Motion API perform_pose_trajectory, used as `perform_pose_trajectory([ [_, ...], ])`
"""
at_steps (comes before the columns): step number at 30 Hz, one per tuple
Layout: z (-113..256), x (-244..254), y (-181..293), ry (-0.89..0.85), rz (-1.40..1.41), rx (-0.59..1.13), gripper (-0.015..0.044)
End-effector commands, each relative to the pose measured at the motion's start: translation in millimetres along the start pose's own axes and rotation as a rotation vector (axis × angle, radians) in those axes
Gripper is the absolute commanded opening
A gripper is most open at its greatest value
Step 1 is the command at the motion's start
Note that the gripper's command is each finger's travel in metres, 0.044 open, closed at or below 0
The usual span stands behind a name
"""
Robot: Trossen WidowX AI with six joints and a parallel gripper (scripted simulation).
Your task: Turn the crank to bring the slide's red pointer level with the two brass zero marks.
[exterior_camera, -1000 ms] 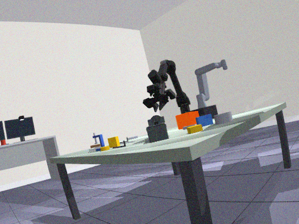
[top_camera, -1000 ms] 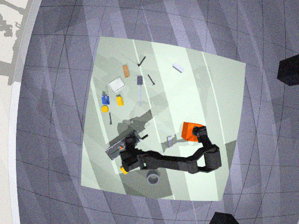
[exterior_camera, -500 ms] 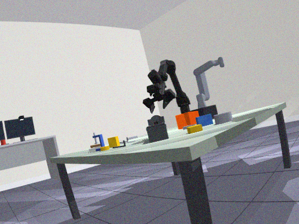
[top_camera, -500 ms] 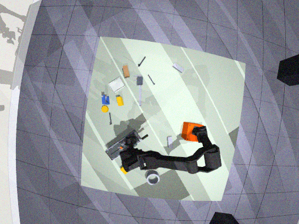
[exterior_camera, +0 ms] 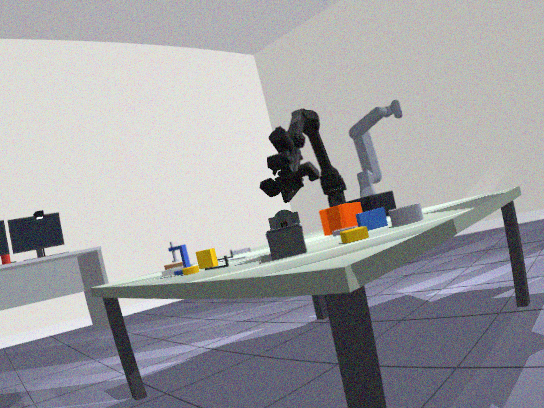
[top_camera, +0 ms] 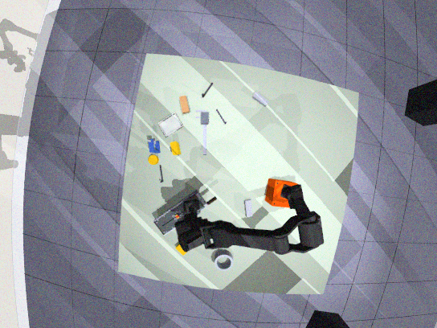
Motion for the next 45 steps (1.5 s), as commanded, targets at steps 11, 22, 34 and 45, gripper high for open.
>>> perform_pose_trajectory([
  [11,0.0,0.0,0.0,0.0,0.0,0.0,0.0],
  [22,0.0,0.0,0.0,0.0,0.0,0.0,0.0184],
  [34,0.0,0.0,0.0,0.0,0.0,0.0,0.0414],
  [45,0.0,0.0,0.0,0.0,0.0,0.0,0.0125],
])
Point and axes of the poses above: the point midway between the two fingers, 35 mm back from their tips, its own z axis back along the fingers, its own x axis across the jaws, y = z × x, the point moved 8 cm from there along z, back along the fingers, and after that the axes turned 6 degrees about -z, right-handed, at the moved point
